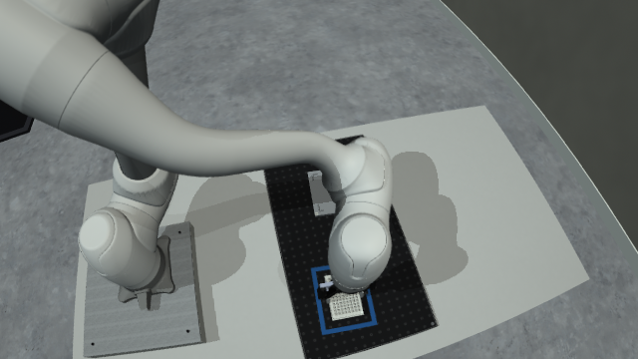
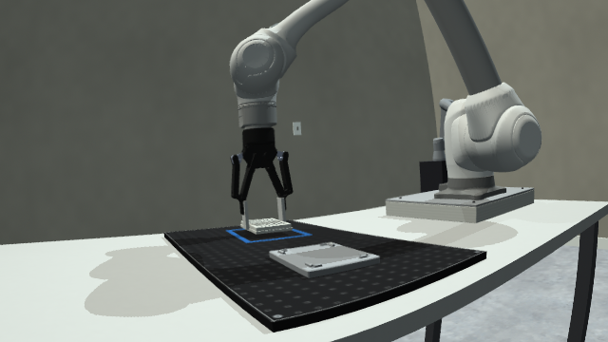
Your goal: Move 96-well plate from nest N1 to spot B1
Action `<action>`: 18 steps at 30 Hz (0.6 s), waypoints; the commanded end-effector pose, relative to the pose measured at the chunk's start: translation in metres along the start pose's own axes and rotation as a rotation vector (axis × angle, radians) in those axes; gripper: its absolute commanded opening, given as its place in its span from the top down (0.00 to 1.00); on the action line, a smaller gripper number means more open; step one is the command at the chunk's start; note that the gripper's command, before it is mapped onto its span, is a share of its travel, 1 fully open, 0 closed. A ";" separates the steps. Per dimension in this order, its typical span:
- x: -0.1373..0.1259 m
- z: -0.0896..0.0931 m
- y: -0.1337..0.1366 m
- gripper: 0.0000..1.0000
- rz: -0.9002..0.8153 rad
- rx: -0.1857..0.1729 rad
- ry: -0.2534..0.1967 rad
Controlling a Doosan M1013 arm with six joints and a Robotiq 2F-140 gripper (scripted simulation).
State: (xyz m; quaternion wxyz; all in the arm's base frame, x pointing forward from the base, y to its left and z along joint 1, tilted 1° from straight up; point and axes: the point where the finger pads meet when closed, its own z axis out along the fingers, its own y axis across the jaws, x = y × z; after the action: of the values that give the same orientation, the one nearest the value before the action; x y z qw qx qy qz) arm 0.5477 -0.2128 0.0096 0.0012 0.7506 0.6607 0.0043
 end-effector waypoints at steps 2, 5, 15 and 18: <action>0.002 0.002 0.000 1.00 -0.001 -0.001 0.002; 0.002 0.003 0.000 1.00 -0.001 -0.001 0.002; 0.002 0.004 0.000 1.00 -0.001 -0.001 0.002; 0.002 0.005 0.000 1.00 -0.001 -0.001 0.002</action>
State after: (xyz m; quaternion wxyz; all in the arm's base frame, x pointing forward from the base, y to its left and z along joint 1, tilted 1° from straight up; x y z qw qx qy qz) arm 0.5480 -0.2127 0.0076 0.0014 0.7505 0.6608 0.0044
